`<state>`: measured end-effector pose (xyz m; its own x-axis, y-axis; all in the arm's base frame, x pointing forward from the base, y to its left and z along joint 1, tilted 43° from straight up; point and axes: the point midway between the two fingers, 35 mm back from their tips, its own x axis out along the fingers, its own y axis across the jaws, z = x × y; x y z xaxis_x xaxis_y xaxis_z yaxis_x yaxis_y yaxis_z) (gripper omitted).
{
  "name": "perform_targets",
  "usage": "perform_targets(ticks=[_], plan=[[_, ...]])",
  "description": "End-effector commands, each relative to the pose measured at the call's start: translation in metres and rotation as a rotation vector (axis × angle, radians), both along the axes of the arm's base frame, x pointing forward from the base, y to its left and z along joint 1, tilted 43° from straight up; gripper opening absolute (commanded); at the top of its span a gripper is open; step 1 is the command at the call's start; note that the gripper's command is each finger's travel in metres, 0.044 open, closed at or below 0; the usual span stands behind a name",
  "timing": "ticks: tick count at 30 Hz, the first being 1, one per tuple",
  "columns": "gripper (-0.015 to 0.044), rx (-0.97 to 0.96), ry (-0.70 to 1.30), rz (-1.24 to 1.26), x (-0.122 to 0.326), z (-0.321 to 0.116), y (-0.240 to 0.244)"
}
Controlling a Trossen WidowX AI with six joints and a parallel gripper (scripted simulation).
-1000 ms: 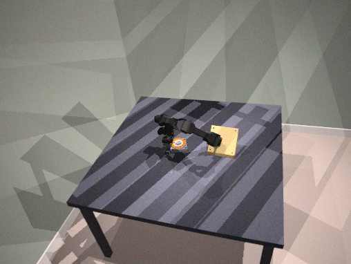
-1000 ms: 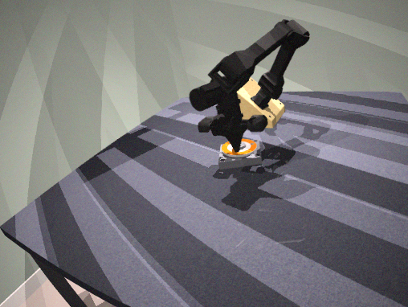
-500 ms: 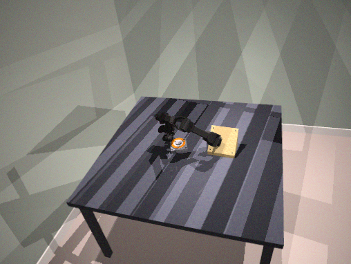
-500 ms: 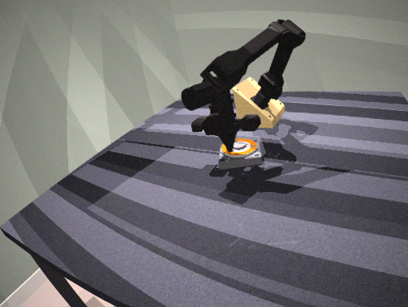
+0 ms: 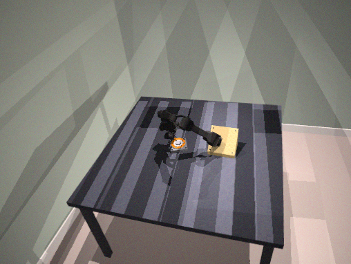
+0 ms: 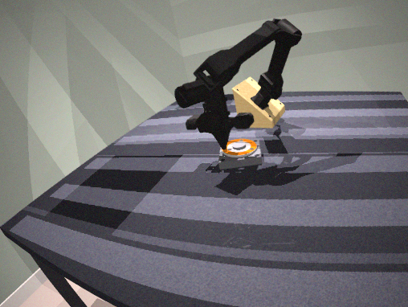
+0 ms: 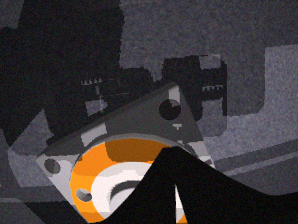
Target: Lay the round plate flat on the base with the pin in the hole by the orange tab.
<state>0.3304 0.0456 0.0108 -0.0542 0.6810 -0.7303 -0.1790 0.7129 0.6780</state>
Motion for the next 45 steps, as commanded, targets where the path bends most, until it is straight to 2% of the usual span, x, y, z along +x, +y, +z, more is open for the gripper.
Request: perform_targets(ticks=[1,27,37,45], plan=[[0.0,-0.003,0.017,0.006,-0.007,-0.007,-0.002],[0.0,-0.004,0.018,0.006,-0.016,-0.017,-0.012],[0.0,-0.006,0.018,0.006,-0.015,0.014,-0.042],[0.0,-0.001,0.024,-0.001,-0.015,0.007,-0.037]])
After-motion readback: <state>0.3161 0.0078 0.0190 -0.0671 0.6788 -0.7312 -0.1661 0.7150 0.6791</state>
